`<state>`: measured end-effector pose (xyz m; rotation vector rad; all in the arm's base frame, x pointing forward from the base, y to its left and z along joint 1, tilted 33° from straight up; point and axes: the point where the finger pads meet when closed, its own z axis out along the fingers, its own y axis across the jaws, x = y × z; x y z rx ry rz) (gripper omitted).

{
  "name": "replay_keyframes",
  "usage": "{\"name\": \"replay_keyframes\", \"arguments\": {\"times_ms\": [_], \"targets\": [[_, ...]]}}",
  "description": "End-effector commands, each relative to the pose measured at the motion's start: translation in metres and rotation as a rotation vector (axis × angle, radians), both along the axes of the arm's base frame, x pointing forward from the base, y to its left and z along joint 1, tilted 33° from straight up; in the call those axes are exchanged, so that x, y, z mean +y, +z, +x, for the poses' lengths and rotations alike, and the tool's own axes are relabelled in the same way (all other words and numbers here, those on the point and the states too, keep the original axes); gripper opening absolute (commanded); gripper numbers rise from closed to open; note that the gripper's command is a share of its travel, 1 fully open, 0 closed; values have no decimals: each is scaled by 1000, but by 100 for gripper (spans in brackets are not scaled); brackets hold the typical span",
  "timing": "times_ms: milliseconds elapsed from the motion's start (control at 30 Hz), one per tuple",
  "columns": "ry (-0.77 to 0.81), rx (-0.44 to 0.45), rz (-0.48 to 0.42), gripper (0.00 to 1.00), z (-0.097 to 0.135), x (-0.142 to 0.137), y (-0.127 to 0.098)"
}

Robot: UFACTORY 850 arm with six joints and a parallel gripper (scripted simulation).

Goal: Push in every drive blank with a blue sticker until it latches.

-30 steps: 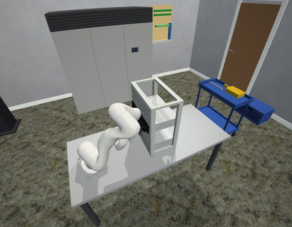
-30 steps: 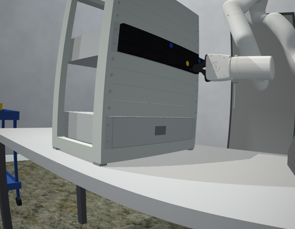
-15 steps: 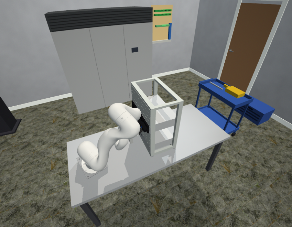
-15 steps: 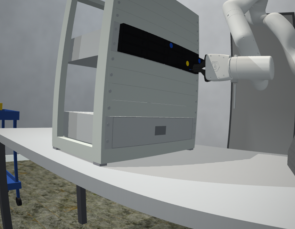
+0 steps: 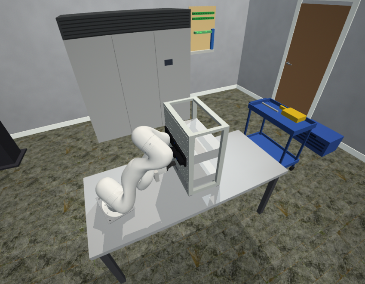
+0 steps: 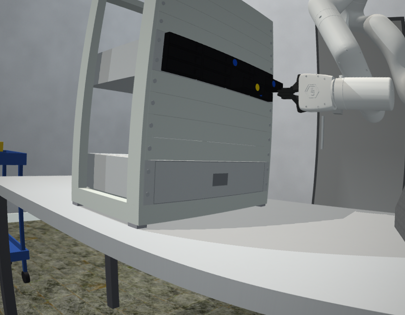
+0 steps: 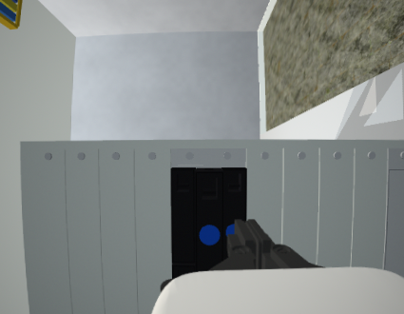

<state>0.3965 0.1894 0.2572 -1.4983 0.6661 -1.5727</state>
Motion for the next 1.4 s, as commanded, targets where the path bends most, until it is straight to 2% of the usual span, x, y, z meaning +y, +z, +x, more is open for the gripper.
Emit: {"name": "replay_keyframes", "arguments": {"times_ms": [0, 267, 467, 633, 867, 1000, 1200, 1367], "targets": [[-4, 0, 4, 0, -23, -3, -3], [-4, 0, 4, 0, -40, -6, -6], [-4, 0, 4, 0, -43, -6, -6], [-4, 0, 4, 0, -49, 5, 12], [-4, 0, 4, 0, -50, 8, 17], [-4, 0, 4, 0, -39, 9, 18], [-4, 0, 4, 0, -8, 15, 23], [-4, 0, 4, 0, 1, 16, 24]]}}
